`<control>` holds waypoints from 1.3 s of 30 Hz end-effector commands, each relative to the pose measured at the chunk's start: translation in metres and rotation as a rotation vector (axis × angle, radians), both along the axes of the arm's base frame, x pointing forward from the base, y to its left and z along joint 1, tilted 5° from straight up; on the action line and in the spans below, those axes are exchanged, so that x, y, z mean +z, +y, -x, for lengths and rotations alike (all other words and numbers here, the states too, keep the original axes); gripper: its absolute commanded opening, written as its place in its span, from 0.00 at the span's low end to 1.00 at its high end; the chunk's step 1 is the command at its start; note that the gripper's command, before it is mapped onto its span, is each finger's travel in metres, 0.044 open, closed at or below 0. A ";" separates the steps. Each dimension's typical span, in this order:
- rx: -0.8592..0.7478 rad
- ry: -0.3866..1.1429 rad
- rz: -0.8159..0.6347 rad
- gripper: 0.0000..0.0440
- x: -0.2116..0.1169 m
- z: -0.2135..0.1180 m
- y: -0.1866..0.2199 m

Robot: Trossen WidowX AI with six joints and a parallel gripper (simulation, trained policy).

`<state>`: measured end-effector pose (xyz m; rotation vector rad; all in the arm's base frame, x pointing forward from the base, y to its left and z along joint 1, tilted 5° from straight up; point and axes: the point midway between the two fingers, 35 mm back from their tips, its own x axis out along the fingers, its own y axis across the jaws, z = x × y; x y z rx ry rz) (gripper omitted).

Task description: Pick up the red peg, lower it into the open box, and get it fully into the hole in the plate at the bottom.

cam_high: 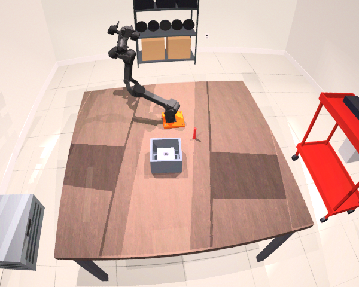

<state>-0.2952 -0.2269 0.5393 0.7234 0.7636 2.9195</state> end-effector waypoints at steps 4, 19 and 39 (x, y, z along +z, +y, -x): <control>-0.029 0.117 0.024 1.00 0.027 -0.021 0.035; -0.228 0.553 0.264 1.00 0.084 -0.138 0.193; -0.681 1.019 0.549 1.00 0.028 -0.318 0.353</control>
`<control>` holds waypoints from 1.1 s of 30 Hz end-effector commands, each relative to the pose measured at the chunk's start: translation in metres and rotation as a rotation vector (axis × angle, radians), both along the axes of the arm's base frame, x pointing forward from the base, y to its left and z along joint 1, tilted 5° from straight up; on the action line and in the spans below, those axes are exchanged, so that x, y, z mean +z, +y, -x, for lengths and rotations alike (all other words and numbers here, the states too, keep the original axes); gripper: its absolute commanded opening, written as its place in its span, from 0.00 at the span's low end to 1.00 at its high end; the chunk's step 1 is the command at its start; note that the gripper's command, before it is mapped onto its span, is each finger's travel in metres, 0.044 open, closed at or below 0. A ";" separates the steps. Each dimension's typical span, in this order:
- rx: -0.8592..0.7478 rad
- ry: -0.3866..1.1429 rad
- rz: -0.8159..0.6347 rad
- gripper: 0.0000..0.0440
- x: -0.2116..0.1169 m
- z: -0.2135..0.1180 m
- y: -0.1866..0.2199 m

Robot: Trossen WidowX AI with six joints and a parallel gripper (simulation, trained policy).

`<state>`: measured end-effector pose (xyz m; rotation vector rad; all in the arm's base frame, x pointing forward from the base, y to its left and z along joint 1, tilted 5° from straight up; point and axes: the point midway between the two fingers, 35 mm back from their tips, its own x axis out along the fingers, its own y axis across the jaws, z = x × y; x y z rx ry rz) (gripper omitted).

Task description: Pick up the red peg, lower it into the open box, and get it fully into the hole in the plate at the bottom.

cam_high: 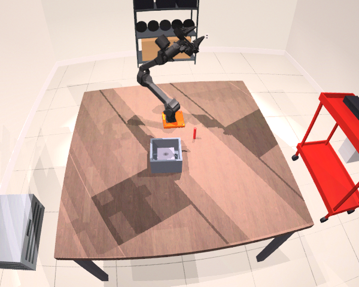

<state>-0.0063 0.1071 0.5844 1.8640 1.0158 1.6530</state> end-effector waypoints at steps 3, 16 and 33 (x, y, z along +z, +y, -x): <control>-0.139 0.116 0.125 1.00 -0.036 -0.054 0.035; -0.401 0.322 0.440 1.00 -0.136 -0.150 0.078; -0.650 0.538 0.936 1.00 -0.281 -0.220 0.073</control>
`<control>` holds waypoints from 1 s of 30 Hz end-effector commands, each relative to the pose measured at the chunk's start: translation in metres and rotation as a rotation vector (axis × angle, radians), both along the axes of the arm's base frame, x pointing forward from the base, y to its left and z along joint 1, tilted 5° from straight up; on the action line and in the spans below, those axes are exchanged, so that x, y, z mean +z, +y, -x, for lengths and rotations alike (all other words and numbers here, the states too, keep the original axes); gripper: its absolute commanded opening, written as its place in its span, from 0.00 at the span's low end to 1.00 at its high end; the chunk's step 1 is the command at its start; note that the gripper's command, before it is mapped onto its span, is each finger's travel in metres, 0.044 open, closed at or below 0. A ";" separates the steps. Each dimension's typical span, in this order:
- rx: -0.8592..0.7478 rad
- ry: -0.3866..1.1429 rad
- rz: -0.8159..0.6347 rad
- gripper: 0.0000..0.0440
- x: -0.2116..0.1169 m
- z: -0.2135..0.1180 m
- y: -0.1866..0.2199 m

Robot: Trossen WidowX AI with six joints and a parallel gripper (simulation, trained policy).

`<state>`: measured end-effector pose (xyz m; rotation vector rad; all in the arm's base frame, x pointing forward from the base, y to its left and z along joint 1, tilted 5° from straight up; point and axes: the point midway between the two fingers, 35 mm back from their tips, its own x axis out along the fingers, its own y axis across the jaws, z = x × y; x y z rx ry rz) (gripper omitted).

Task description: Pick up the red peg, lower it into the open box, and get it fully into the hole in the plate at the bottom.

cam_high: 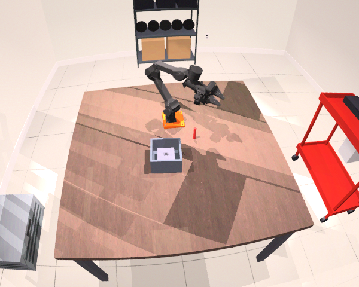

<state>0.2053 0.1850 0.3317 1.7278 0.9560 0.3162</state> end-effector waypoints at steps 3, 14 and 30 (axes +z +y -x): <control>-0.057 0.110 0.181 1.00 -0.053 -0.013 -0.011; -0.102 0.340 0.487 1.00 -0.129 -0.011 -0.041; -0.072 0.608 0.828 1.00 -0.204 0.017 -0.078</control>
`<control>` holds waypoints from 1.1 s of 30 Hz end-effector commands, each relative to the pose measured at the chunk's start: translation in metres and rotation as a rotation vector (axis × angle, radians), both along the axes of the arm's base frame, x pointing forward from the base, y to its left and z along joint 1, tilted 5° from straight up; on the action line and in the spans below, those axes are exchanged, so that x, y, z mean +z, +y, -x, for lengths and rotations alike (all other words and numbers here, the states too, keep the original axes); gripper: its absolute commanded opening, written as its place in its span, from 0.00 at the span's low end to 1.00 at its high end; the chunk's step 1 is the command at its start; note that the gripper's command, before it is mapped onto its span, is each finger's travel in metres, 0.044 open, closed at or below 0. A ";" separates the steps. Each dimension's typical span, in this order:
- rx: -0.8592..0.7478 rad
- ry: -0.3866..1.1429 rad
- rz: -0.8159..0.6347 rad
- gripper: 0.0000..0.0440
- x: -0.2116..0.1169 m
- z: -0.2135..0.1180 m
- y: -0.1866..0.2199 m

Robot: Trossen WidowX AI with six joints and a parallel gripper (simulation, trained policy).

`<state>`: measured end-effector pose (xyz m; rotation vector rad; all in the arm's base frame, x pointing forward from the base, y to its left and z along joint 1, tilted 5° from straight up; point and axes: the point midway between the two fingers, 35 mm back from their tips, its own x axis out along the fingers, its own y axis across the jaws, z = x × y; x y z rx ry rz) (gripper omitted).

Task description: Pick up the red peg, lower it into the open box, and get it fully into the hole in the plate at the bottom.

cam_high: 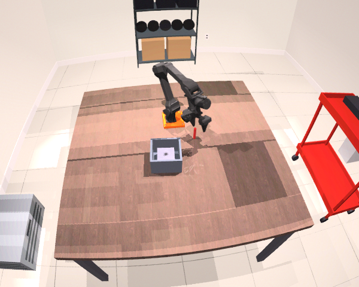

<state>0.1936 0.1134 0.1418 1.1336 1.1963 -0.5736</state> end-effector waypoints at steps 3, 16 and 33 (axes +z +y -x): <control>0.015 0.066 0.083 1.00 -0.027 0.008 -0.008; 0.001 0.091 0.123 0.92 -0.083 0.012 -0.009; 0.025 0.194 0.086 0.00 -0.092 0.020 -0.011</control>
